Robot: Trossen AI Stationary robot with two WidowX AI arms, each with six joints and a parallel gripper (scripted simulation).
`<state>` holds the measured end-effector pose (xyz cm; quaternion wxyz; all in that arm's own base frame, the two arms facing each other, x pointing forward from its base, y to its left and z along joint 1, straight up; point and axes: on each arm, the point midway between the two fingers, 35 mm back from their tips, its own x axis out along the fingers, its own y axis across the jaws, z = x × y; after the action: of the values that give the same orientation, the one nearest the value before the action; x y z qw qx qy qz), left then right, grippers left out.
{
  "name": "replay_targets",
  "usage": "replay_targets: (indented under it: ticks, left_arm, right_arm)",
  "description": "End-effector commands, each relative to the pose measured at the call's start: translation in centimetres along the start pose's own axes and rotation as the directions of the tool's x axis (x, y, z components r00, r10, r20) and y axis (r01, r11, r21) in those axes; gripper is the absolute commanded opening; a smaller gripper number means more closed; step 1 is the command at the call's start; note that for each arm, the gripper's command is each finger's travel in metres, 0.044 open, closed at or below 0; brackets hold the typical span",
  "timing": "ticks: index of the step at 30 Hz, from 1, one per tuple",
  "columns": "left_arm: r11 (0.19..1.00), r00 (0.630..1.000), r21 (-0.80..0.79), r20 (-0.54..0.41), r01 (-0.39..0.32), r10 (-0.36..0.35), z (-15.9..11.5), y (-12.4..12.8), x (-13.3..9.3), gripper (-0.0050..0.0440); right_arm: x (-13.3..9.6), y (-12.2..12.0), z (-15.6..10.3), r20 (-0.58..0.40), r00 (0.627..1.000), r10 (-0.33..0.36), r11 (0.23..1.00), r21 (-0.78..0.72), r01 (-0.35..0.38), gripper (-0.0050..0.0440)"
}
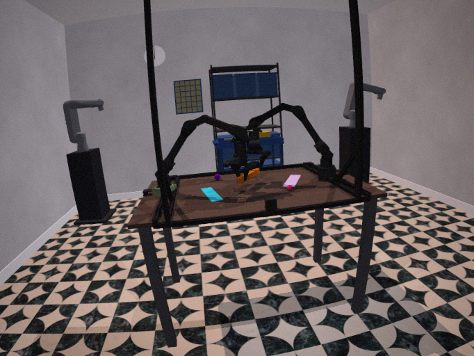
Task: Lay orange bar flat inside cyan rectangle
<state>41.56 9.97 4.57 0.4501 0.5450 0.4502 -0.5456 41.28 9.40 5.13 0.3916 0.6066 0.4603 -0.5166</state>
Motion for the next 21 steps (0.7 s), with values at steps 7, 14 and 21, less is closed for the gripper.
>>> replay_targets:
  ticks: [7, 14, 21]
  left_arm:
    - [1.000, 1.000, 0.004, -0.001, -0.001, 0.001, 0.0, 0.0, 0.0, 0.0000]
    - [1.000, 1.000, 0.004, -0.001, -0.001, 0.001, 0.0, 0.0, 0.0, 0.0000]
    - [1.000, 1.000, 0.004, -0.001, -0.001, 0.001, 0.0, 0.0, 0.0, 0.0000]
  right_arm:
    - [-4.6, 1.0, 0.3, -0.088, 0.972, 0.216, 0.929, -0.288, -0.233, 0.0440]
    - [-7.5, 1.4, 0.7, -0.133, 0.925, 0.355, 0.806, -0.457, -0.375, 0.0440]
    - [-11.7, 1.5, 1.4, -0.188, 0.823, 0.536, 0.558, -0.652, -0.513, 0.0440]
